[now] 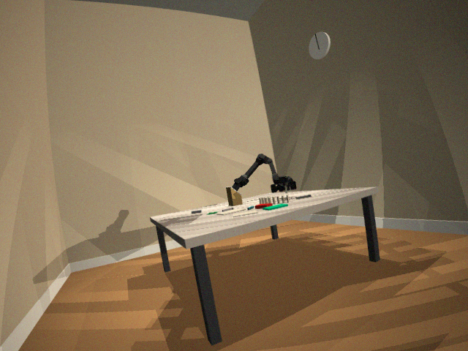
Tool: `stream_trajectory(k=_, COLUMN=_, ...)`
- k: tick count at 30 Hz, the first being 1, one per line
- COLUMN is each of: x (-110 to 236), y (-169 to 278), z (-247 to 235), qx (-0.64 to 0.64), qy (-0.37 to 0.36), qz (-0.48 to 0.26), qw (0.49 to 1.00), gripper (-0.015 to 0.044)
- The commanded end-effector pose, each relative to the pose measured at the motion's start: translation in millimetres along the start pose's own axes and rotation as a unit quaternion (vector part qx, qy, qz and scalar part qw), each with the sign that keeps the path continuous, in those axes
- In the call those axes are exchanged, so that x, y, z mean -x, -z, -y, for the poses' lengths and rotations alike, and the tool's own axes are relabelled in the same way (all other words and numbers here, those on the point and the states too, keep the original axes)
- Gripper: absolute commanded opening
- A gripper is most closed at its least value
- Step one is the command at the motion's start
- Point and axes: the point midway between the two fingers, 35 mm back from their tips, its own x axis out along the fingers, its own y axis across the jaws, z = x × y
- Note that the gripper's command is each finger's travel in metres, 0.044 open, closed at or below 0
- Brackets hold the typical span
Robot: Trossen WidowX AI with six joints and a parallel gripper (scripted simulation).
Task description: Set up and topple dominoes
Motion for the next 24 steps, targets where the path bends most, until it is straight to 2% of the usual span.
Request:
stream_trajectory(k=1, x=-0.9, y=16.0, z=-0.2, qx=-0.004, qy=0.000, qz=0.003, qw=1.000, gripper=0.0028)
stream_trajectory(k=8, x=-0.9, y=44.4, z=2.7, qx=-0.003, qy=-0.001, qz=0.003, qw=1.000, gripper=0.0028)
stream_trajectory(k=19, x=-0.9, y=45.2, z=2.8, qx=-0.003, qy=-0.001, qz=0.003, qw=1.000, gripper=0.0028)
stream_trajectory(k=24, x=-0.9, y=45.2, z=2.8, qx=-0.003, qy=-0.001, qz=0.003, qw=1.000, gripper=0.0159)
